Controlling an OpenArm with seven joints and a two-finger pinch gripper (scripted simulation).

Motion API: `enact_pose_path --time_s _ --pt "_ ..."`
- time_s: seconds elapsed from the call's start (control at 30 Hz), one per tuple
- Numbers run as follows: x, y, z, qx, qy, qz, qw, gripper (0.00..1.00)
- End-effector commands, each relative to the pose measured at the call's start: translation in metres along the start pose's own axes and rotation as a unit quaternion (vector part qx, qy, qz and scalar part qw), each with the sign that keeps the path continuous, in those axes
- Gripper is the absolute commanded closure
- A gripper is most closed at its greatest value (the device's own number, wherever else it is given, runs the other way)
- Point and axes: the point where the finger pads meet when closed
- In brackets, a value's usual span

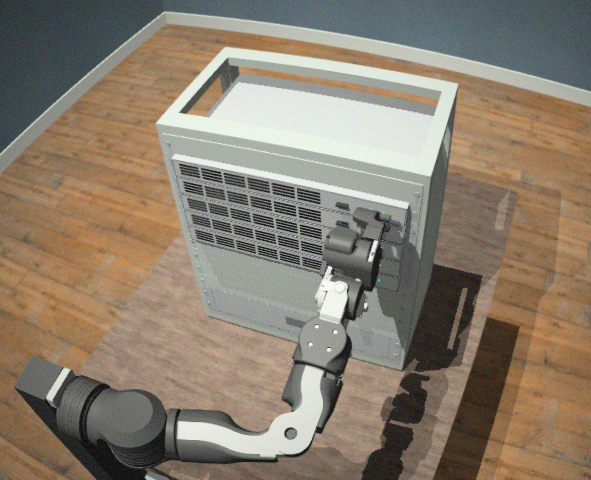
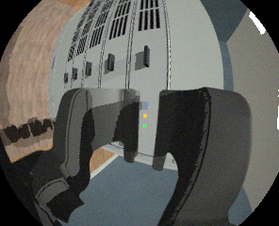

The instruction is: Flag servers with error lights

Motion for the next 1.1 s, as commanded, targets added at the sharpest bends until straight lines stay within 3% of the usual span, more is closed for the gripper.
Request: enact_pose_path --time_s 0.0,0.2,0.37,0.57,0.63,0.77,0.93,1.07 --pt "-0.003 -0.001 -0.002 -0.004 0.001 -0.001 1.000 0.90" --pt "-0.014 -0.008 0.001 -0.004 0.001 -0.007 1.000 0.90" --pt "-0.044 -0.022 0.009 -0.004 0.002 -0.007 1.000 0.90" --pt "-0.092 -0.045 0.022 -0.005 0.002 -0.007 1.000 0.90" --pt "-0.092 -0.045 0.022 -0.005 0.002 -0.007 1.000 0.90" --pt "-0.128 -0.059 0.031 -0.003 0.002 -0.002 1.000 0.90" --pt "-0.151 -0.071 0.037 -0.004 0.002 -0.002 1.000 0.90" --pt "-0.155 -0.073 0.038 -0.004 0.001 -0.005 1.000 0.90"
Point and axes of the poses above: the point where the finger pads meet when closed, its own y axis out along the fingers, its own x axis across the jaws, z = x × y, and after that the axes turned 10 degrees about y, right-handed
